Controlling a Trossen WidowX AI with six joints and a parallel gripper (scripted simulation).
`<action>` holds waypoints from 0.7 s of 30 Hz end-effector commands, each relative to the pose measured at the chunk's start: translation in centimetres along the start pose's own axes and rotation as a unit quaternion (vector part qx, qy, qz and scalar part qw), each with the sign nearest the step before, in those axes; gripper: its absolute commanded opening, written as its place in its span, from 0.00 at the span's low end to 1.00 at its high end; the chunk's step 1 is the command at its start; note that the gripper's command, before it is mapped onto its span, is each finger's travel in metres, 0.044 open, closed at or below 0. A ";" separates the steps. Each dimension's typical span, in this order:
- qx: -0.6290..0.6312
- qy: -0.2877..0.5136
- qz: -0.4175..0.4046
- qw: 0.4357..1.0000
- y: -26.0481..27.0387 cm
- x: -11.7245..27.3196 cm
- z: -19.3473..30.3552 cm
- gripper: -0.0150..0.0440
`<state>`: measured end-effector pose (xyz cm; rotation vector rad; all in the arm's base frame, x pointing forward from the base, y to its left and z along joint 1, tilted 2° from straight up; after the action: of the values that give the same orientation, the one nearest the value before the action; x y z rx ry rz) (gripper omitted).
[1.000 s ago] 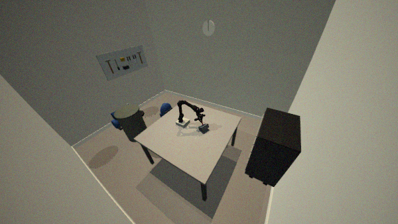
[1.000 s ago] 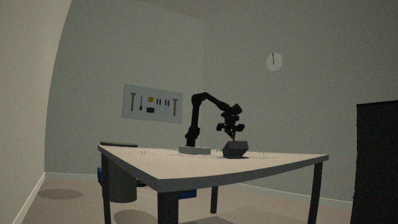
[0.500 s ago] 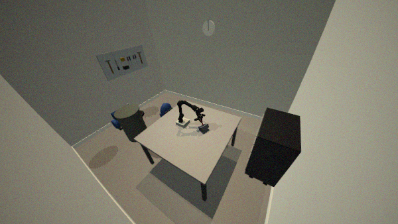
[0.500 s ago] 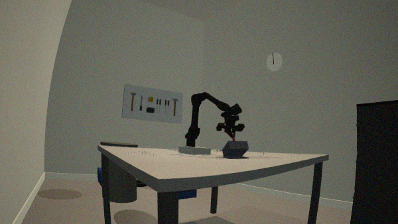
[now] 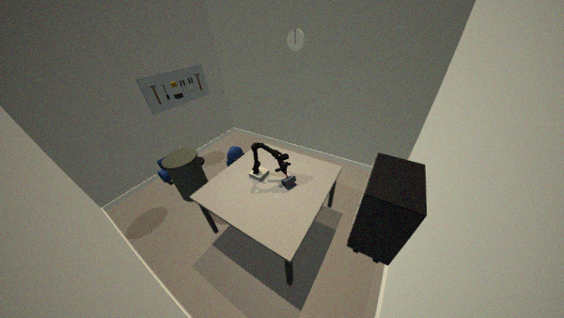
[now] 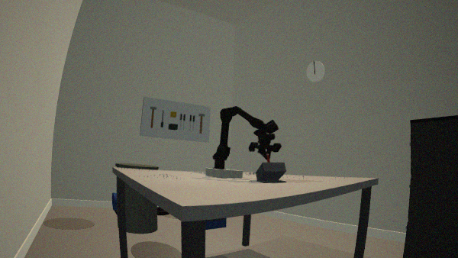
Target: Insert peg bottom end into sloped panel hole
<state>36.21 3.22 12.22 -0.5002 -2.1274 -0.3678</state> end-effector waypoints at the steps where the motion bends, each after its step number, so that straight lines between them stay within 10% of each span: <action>1: 0.001 0.001 0.000 1.000 0.0 -0.3 0.1 0.25; 21: 0.001 0.001 0.000 1.000 0.1 -1.1 0.1 0.25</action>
<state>36.71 3.07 11.50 -0.5065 -2.1276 -0.3709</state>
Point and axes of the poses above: the point midway between the two fingers, 35 mm back from their tips, its own x axis back along the fingers, its own y axis across the jaws, z = x × y, the point moved 1 cm from there along x, back along the fingers, and after that the axes turned 1 degree about -x, right-handed, at the moved point
